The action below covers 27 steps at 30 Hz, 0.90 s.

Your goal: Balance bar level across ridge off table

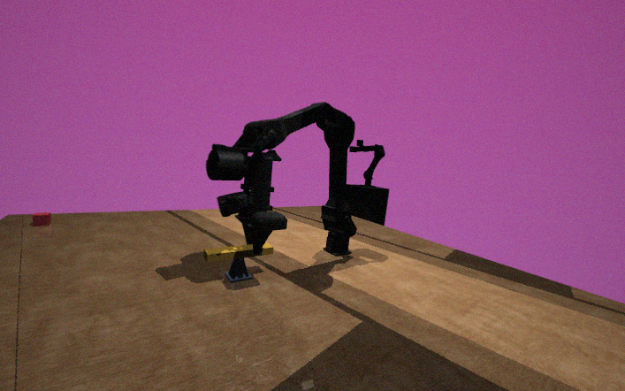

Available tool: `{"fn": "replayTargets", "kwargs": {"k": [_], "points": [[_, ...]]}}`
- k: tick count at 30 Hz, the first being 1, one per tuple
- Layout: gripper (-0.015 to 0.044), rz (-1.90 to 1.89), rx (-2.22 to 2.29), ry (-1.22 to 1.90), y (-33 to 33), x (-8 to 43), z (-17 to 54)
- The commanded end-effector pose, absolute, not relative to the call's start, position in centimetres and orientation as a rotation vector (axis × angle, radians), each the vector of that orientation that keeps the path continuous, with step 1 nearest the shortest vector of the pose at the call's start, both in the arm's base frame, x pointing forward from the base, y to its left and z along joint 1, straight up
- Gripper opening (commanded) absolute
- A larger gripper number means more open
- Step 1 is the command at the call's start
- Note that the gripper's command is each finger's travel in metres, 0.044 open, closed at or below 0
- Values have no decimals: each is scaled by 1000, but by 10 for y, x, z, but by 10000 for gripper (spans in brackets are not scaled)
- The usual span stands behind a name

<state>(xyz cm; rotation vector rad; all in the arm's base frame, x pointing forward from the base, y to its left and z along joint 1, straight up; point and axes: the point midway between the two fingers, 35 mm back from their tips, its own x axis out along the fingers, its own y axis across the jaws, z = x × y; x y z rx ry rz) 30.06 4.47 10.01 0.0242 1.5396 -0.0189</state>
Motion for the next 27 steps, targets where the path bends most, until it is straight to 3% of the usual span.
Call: {"fn": "replayTargets", "kwargs": {"k": [1,25,27], "points": [[171,-19,24,1540,45,301,100],[185,-19,24,1540,45,301,100],[238,-19,24,1540,45,301,100]]}}
